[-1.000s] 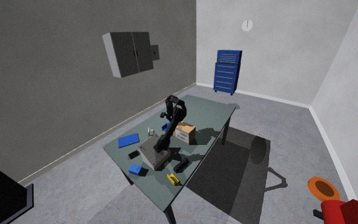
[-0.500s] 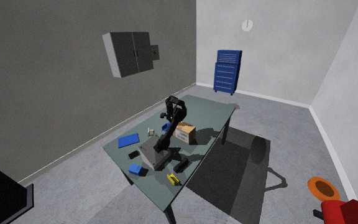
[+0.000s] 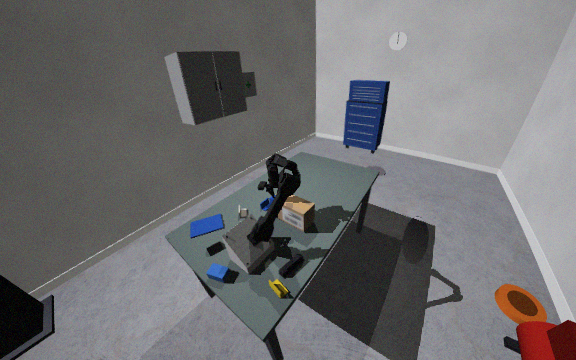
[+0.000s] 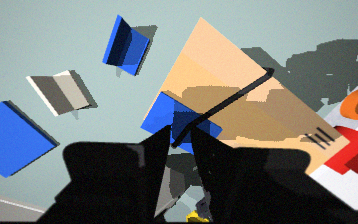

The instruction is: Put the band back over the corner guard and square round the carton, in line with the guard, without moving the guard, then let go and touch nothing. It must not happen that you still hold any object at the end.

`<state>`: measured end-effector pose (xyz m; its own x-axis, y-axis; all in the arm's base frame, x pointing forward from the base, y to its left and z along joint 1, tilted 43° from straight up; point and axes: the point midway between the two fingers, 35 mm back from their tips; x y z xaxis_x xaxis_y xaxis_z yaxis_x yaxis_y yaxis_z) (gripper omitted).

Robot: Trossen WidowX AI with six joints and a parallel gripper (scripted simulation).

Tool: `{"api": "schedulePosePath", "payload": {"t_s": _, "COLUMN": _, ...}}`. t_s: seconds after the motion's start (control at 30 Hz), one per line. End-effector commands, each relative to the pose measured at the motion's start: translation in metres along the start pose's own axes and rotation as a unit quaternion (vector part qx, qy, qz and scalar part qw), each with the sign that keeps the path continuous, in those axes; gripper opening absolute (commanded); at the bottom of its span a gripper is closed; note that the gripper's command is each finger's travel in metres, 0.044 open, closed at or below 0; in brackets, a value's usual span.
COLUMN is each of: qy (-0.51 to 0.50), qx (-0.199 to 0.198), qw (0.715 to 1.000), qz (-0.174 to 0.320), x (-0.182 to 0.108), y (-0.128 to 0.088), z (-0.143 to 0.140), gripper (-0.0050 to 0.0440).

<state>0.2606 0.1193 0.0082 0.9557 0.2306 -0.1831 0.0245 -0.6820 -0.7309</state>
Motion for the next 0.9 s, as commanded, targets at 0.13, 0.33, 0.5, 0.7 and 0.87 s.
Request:
{"api": "schedulePosePath", "payload": {"t_s": 0.13, "qy": 0.000, "qx": 0.002, "qw": 1.000, "qz": 0.001, "x": 0.000, "y": 0.000, "z": 0.001, "gripper": 0.0119}}
{"api": "schedulePosePath", "payload": {"t_s": 0.33, "qy": 0.000, "qx": 0.001, "qw": 1.000, "qz": 0.000, "x": 0.000, "y": -0.023, "z": 0.000, "gripper": 0.0119}}
{"api": "schedulePosePath", "payload": {"t_s": 0.5, "qy": 0.000, "qx": 0.000, "qw": 1.000, "qz": 0.000, "x": 0.000, "y": -0.030, "z": 0.000, "gripper": 0.0119}}
{"api": "schedulePosePath", "payload": {"t_s": 0.7, "qy": -0.003, "qx": 0.002, "qw": 1.000, "qz": -0.002, "x": 0.015, "y": -0.028, "z": -0.014, "gripper": 0.0047}}
{"api": "schedulePosePath", "payload": {"t_s": 0.87, "qy": -0.003, "qx": 0.005, "qw": 1.000, "qz": 0.005, "x": 0.059, "y": -0.027, "z": -0.075, "gripper": 0.0000}}
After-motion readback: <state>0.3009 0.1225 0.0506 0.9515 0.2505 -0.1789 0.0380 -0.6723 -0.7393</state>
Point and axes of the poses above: the point midway between the two fingers, 35 mm back from their tips, its own y axis out along the fingers, its own z axis across the jaws, x = y × z, and after that the axes turned 11 degrees about y, right-handed
